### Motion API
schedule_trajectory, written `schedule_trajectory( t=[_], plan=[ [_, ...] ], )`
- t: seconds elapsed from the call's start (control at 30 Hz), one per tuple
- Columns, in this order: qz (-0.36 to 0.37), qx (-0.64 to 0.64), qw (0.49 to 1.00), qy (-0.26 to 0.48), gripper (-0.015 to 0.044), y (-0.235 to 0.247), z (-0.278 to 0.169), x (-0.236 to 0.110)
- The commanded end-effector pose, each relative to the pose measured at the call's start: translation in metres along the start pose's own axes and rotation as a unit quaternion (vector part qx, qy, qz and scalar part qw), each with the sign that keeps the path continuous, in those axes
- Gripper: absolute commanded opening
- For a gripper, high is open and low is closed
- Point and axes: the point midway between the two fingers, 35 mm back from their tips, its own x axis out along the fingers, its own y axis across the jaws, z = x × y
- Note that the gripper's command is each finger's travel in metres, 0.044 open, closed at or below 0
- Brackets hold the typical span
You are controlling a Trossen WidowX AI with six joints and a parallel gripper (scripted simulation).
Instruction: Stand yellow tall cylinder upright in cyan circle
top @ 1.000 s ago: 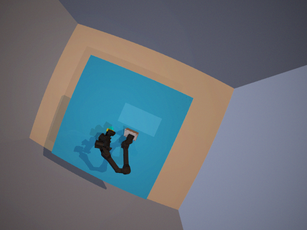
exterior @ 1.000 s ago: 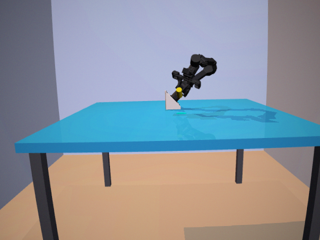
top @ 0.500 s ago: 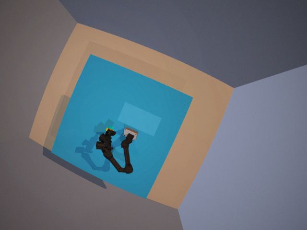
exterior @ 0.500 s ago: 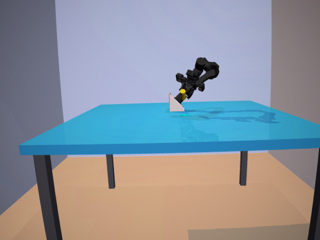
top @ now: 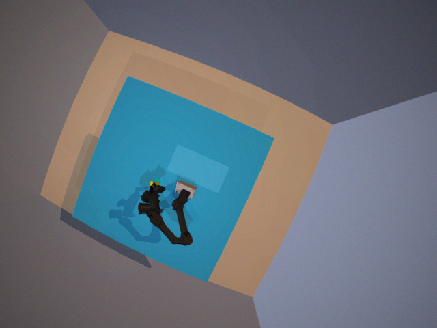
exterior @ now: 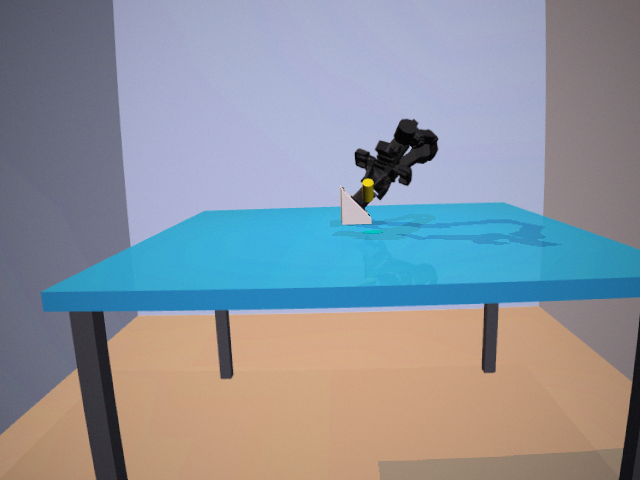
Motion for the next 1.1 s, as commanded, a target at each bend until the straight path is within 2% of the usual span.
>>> schedule_trajectory(
  t=[0.0,1.07],
  plan=[
    [-0.001,0.006,1.0,-0.013,0.0105,-0.0013,-0.0019,0.0009],
    [0.017,0.045,0.992,-0.119,0.0105,-0.0015,-0.0007,-0.0009]
  ],
)
